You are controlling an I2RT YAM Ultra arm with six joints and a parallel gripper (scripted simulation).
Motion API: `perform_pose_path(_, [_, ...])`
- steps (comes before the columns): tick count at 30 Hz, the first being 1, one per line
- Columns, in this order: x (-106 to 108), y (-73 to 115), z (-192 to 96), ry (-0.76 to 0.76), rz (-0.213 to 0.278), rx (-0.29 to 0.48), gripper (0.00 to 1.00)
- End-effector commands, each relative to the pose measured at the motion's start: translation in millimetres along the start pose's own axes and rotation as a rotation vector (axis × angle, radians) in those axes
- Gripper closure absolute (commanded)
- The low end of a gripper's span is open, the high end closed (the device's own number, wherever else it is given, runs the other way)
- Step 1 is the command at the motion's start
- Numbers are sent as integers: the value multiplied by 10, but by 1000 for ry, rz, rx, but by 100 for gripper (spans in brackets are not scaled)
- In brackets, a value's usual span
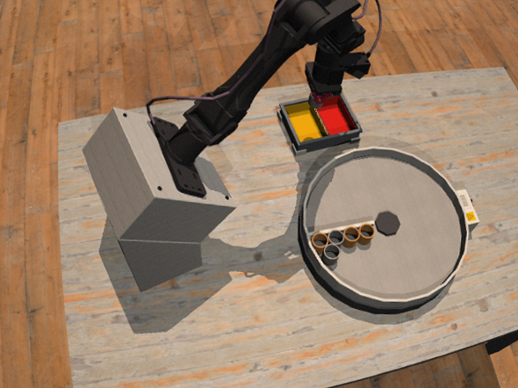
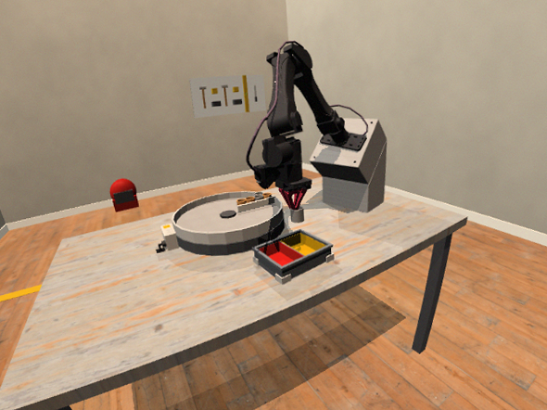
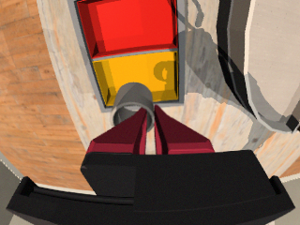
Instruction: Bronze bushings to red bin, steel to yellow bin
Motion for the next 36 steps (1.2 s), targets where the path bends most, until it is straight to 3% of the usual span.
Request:
perform_pose_path(1, [78, 100, 80, -3, 22, -38, 100])
perform_pose_path(16, [95, 31, 38, 1, 4, -10, 100])
perform_pose_path(19, [119, 121, 75, -5, 18, -31, 100])
perform_pose_path(36, [137, 117, 93, -5, 26, -43, 100])
Point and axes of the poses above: the point where the finger pads meet when closed, its own y axis back along the fingers, its own x axis across the jaws, z = x × y, the point moved 10 cm from there along y, back along the fingers, and after that the axes turned 2 degrees about -y, right-handed, at the moved point
